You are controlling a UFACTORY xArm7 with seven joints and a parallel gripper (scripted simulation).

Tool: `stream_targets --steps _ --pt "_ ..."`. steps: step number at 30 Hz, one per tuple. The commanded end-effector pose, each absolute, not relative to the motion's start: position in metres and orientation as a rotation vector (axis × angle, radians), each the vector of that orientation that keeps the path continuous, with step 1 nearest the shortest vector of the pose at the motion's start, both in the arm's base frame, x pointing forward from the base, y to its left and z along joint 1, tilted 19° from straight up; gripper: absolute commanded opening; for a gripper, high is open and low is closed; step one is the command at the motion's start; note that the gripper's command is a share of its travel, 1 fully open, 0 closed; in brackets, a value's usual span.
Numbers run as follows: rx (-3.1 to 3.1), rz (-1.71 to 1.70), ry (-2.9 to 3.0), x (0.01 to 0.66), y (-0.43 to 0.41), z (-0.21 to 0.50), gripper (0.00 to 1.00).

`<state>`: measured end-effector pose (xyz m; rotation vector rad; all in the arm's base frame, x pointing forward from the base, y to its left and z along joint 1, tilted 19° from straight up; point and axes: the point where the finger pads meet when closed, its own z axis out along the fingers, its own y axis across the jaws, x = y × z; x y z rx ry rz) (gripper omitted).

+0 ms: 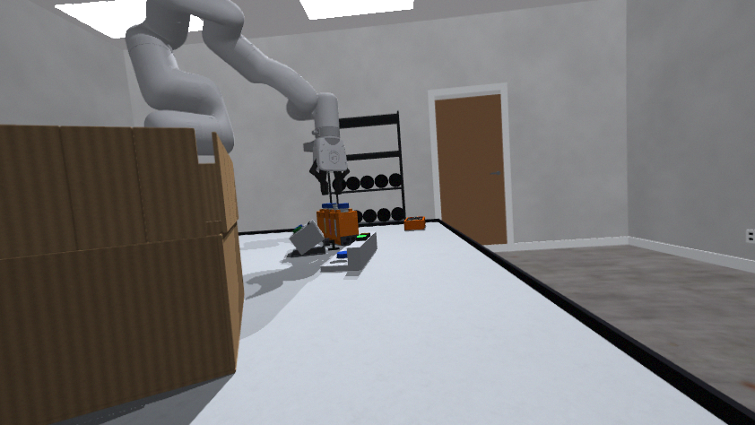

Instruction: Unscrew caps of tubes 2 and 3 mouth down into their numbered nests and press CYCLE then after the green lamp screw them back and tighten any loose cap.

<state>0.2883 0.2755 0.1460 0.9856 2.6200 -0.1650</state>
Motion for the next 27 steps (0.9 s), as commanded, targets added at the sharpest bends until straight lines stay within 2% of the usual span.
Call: stream_targets --steps 1,3,10,27 --pt "0.611 -0.176 2.754 0.296 0.253 0.158 0.46" --pt "0.611 -0.176 2.754 0.296 0.253 0.158 0.46" --pt "-0.007 -0.272 2.848 0.311 0.21 0.171 0.46" --pt "-0.024 -0.273 2.849 0.35 0.099 0.204 0.46"
